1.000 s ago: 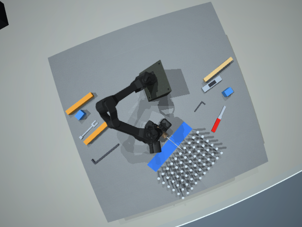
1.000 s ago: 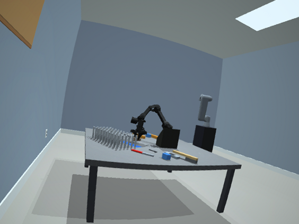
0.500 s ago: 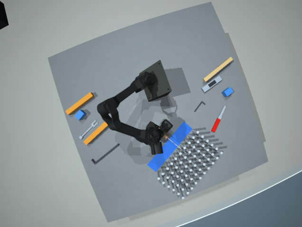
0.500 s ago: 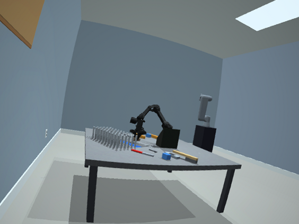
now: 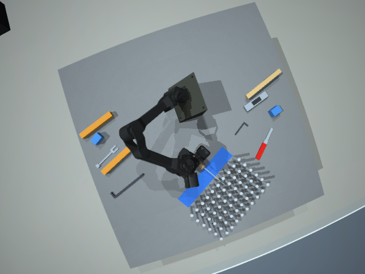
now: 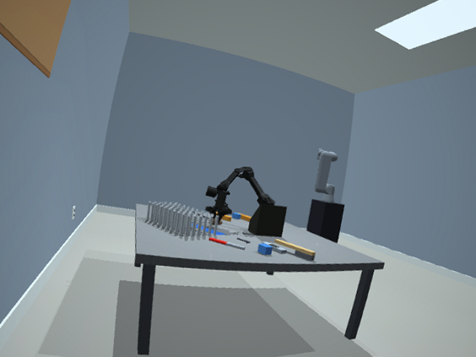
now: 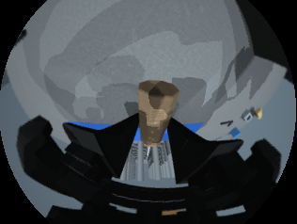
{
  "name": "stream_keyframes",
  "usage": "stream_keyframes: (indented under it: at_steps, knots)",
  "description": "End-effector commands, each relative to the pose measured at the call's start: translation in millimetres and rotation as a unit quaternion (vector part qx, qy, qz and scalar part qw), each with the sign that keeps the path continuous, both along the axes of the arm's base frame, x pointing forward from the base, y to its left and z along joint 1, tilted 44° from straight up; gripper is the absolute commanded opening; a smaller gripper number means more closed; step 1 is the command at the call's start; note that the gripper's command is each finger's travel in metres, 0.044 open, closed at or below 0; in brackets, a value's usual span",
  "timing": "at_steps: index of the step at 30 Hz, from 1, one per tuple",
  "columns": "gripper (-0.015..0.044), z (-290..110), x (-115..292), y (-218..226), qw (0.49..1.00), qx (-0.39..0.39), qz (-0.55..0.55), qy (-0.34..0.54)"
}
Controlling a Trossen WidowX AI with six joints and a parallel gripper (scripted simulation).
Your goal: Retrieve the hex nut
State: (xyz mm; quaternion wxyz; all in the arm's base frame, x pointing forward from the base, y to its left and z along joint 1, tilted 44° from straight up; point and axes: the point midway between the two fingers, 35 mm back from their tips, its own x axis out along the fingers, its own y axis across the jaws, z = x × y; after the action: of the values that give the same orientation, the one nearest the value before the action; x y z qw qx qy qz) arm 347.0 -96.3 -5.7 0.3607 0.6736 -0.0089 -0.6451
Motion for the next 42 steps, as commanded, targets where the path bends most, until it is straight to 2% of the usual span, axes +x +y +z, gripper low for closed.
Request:
stream_keyframes:
  at_steps: [1,42]
  knots:
    - [0.0,-0.4,4.0,1.2,1.0,-0.001,-0.001,-0.001]
    - [0.0,-9.0,27.7,9.9,1.0,0.0,0.0,-0.002]
